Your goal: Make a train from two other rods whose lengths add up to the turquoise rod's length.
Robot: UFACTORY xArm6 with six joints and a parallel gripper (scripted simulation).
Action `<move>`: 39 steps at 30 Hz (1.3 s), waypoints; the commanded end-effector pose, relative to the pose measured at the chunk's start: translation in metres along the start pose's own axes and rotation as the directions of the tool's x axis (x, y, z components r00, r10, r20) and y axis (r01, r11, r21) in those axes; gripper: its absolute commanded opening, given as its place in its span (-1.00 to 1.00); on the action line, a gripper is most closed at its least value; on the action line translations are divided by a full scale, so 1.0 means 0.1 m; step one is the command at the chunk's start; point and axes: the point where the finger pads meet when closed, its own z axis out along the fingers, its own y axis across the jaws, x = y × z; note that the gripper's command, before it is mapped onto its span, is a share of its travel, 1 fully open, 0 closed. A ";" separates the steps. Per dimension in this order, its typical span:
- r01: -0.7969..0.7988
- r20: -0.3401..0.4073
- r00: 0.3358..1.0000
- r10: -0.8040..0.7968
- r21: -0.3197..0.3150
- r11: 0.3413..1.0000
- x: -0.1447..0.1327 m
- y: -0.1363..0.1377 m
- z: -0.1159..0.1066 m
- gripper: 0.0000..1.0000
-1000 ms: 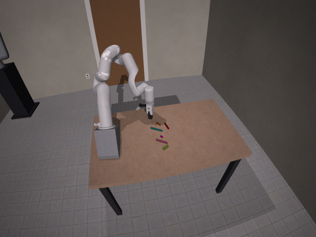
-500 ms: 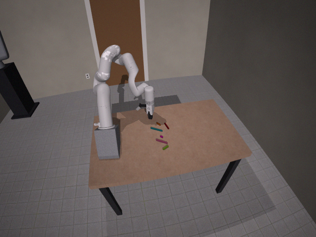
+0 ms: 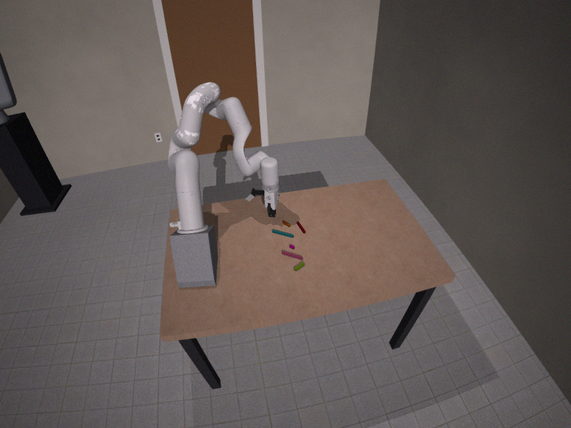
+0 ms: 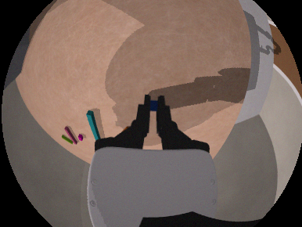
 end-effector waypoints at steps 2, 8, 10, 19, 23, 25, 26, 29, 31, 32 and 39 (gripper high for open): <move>0.000 0.002 1.000 0.000 -0.002 1.000 -0.01 0.01 0.01 -0.92; 0.000 0.002 1.000 0.000 -0.002 1.000 -0.01 0.01 0.01 -0.92; 0.000 0.002 1.000 0.000 -0.002 1.000 -0.01 0.01 0.01 -0.92; 0.000 0.002 1.000 0.000 -0.002 1.000 -0.01 0.01 0.01 -0.92; 0.000 0.002 1.000 0.000 -0.002 1.000 -0.01 0.01 0.01 -0.92; 0.000 0.002 1.000 0.000 -0.002 1.000 -0.01 0.01 0.01 -0.92; 0.000 0.002 1.000 0.000 -0.002 1.000 -0.01 0.01 0.01 -0.92; 0.000 0.002 1.000 0.000 -0.002 1.000 -0.01 0.01 0.01 -0.92; 0.000 0.002 1.000 0.000 -0.002 1.000 -0.01 0.01 0.01 -0.92; 0.000 0.002 1.000 0.000 -0.002 1.000 -0.01 0.01 0.01 -0.92; 0.000 0.002 1.000 0.000 -0.002 1.000 -0.01 0.01 0.01 -0.84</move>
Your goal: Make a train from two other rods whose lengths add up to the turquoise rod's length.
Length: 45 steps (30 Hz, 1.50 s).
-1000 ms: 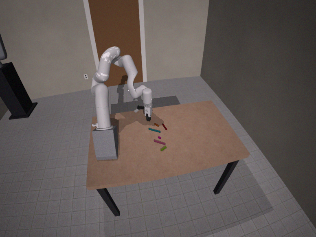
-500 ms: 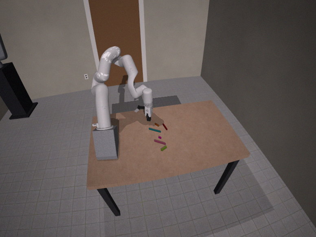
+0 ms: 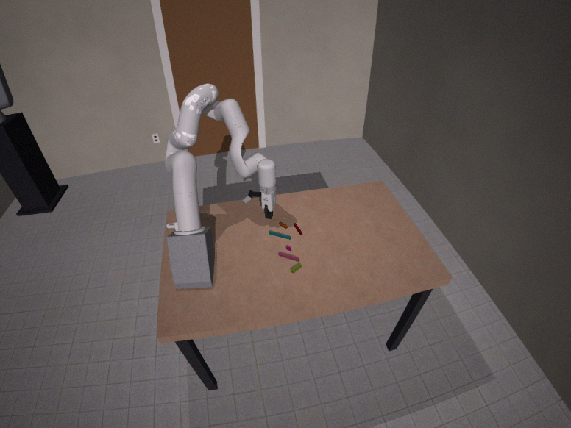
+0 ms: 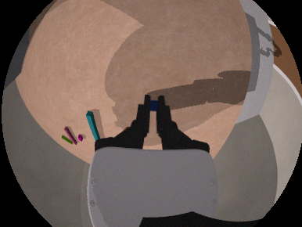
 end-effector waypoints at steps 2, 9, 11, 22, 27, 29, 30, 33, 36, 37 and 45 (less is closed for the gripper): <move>0.000 0.002 1.000 0.000 -0.001 1.000 -0.01 0.01 -0.01 -0.84; 0.000 0.002 1.000 0.000 -0.001 1.000 -0.01 0.01 -0.01 -0.68; 0.000 0.002 1.000 0.000 -0.001 1.000 -0.01 0.01 -0.01 -0.59; 0.000 0.002 1.000 0.000 -0.001 1.000 -0.01 0.01 -0.01 -0.51; 0.000 0.002 1.000 0.000 -0.001 1.000 -0.01 0.01 -0.01 -0.51; 0.000 0.002 1.000 0.000 -0.001 1.000 -0.01 0.01 -0.04 -0.51; 0.000 0.002 1.000 0.000 -0.001 1.000 -0.01 0.01 -0.06 -0.51; 0.000 0.002 1.000 0.000 -0.001 1.000 -0.01 0.01 -0.15 -0.51; 0.000 0.002 1.000 0.000 -0.001 1.000 -0.01 0.01 -0.29 -0.51; 0.000 0.002 1.000 0.000 -0.001 1.000 -0.01 0.01 -0.34 -0.51; 0.000 0.002 1.000 0.000 -0.001 1.000 -0.01 0.01 -0.66 -0.51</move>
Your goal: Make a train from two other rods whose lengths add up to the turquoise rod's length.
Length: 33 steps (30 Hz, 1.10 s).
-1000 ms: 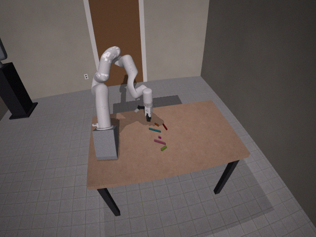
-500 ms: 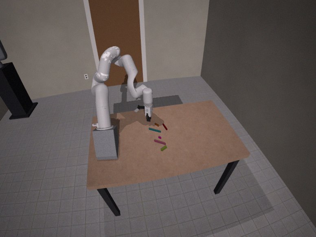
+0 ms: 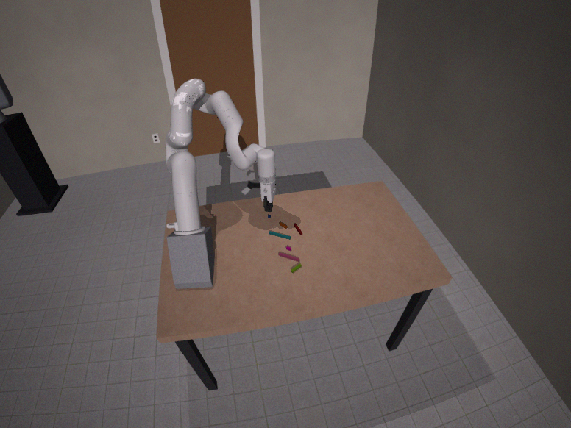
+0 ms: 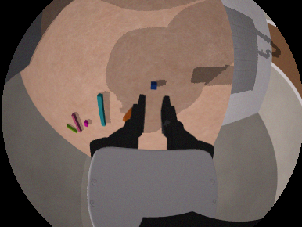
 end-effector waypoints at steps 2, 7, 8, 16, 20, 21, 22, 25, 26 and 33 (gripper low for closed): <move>0.000 0.000 1.000 0.000 0.000 1.000 0.00 0.01 -0.24 -0.51; 0.000 0.000 1.000 0.000 0.000 1.000 0.00 0.01 -0.38 -0.51; 0.000 0.000 1.000 0.000 0.000 1.000 0.00 0.01 -0.39 -0.51; 0.000 0.000 1.000 0.000 0.000 1.000 0.00 0.01 -0.40 1.00; 0.000 0.000 1.000 0.000 0.000 1.000 0.00 0.01 -0.40 1.00; 0.000 0.000 1.000 0.000 0.000 1.000 0.00 0.01 -0.40 1.00; 0.000 0.000 1.000 0.000 0.000 1.000 0.00 0.01 -0.40 1.00; 0.000 0.000 1.000 0.000 0.000 1.000 0.00 0.01 -0.40 1.00; 0.000 0.000 1.000 0.000 0.000 1.000 0.00 0.01 -0.40 1.00; 0.000 0.000 1.000 0.000 0.000 1.000 0.00 0.01 -0.40 1.00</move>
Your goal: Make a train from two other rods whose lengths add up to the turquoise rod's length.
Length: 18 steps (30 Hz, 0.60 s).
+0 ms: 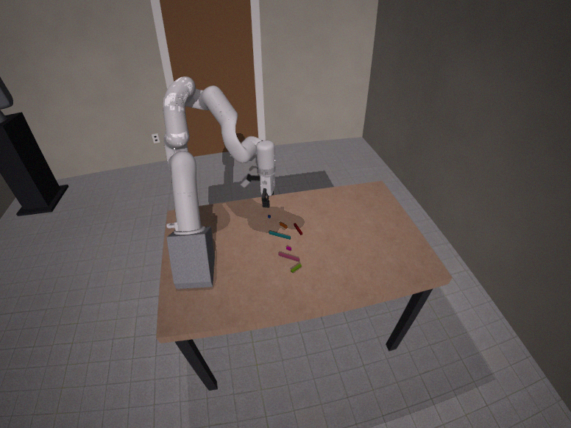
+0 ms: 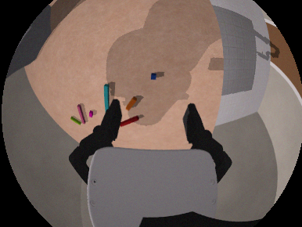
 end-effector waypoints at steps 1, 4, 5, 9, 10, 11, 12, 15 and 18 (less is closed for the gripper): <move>0.001 0.002 1.000 -0.001 -0.001 1.000 -0.01 0.01 -0.01 1.00; -0.008 0.002 1.000 0.008 -0.001 1.000 -0.01 0.00 -0.01 1.00; -0.016 0.003 1.000 0.016 -0.001 1.000 -0.02 0.00 -0.01 1.00; -0.085 0.004 0.996 0.085 0.001 0.996 -0.06 -0.03 0.00 1.00; -0.113 0.004 0.994 0.113 0.001 0.994 -0.08 -0.05 0.00 1.00; -0.113 0.004 0.994 0.113 0.001 0.994 -0.08 -0.05 0.00 1.00; -0.113 0.004 0.994 0.113 0.001 0.994 -0.08 -0.05 0.00 1.00; -0.228 0.006 0.974 0.228 0.004 0.974 -0.15 -0.11 0.00 1.00; -0.364 0.009 0.931 0.364 0.005 0.931 -0.23 -0.19 0.01 1.00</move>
